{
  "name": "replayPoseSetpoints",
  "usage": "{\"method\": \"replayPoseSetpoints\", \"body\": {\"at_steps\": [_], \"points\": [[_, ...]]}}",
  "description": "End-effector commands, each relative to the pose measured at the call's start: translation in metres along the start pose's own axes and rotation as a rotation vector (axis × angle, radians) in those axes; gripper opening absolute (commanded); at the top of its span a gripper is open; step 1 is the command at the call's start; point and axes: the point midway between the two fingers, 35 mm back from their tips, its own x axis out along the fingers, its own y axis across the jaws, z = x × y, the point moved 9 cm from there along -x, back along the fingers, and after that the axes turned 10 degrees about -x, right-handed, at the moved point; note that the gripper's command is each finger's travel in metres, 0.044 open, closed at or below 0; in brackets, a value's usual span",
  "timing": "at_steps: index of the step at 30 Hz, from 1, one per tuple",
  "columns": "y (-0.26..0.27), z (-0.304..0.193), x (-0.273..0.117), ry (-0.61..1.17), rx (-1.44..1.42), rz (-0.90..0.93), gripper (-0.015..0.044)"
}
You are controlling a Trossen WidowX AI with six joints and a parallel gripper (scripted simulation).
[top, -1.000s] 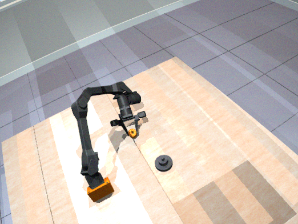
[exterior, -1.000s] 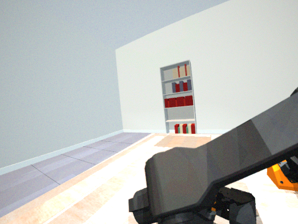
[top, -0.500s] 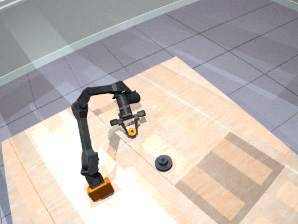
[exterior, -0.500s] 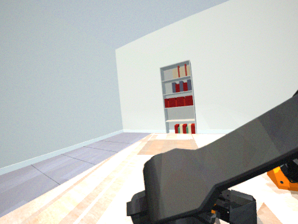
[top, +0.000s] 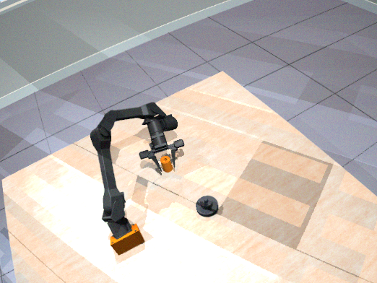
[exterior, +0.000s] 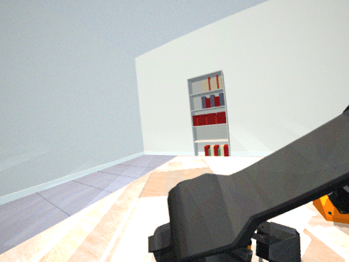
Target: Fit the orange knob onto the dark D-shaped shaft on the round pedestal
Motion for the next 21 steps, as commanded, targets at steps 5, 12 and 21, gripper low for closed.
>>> {"method": "replayPoseSetpoints", "body": {"at_steps": [5, 12, 21], "points": [[-0.0001, -0.0002, 0.0002, 0.0, 0.0, 0.001, 0.026], [-0.0001, -0.0002, 0.0002, 0.0, 0.0, 0.001, 0.0312], [-0.0001, -0.0002, 0.0002, 0.0, 0.0, 0.001, 0.044]]}}
